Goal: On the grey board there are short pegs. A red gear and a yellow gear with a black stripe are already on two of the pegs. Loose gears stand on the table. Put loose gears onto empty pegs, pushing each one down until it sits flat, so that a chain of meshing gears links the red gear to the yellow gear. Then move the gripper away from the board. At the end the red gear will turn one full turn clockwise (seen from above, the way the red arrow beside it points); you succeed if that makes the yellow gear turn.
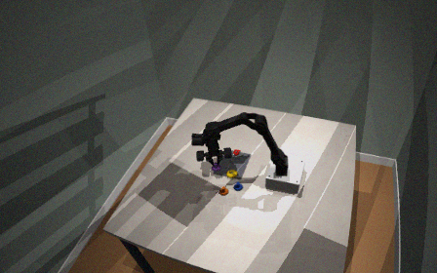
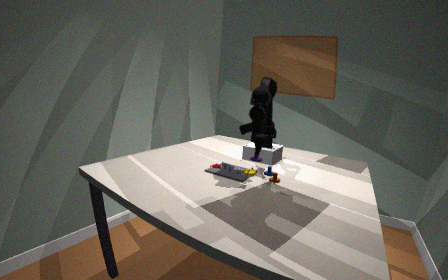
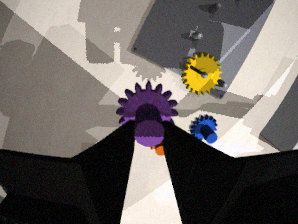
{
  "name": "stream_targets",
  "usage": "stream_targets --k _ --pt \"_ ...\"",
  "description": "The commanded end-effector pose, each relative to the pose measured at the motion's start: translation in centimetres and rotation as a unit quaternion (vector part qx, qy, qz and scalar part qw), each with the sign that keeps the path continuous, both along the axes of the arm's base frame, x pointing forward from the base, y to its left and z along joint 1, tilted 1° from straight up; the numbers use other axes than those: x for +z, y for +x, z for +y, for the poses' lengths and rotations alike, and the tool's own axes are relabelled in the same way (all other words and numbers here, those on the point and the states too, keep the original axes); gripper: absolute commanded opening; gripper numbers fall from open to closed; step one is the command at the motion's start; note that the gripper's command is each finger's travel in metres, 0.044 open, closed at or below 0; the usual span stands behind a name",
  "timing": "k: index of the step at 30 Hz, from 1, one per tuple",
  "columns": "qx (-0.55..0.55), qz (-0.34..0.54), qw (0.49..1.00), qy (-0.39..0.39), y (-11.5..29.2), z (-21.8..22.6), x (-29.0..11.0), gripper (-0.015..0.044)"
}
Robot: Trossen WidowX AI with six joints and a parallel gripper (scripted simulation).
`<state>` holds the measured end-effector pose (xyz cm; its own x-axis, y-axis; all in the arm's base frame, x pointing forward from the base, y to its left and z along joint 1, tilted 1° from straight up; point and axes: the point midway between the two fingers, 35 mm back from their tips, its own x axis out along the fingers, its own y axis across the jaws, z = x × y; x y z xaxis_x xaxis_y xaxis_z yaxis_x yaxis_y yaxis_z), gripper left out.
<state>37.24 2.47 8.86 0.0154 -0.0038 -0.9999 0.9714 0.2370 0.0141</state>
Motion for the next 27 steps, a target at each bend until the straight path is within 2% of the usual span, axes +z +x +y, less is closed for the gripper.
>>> stream_targets --k 1,9,27 --pt "0.0 -0.006 1.0 -0.001 -0.2 -0.1 1.9 0.0" --pt "0.0 -0.006 1.0 -0.001 -0.8 -0.2 4.2 0.0" --pt "0.01 -0.005 1.0 0.001 -1.4 -3.5 2.7 0.0"
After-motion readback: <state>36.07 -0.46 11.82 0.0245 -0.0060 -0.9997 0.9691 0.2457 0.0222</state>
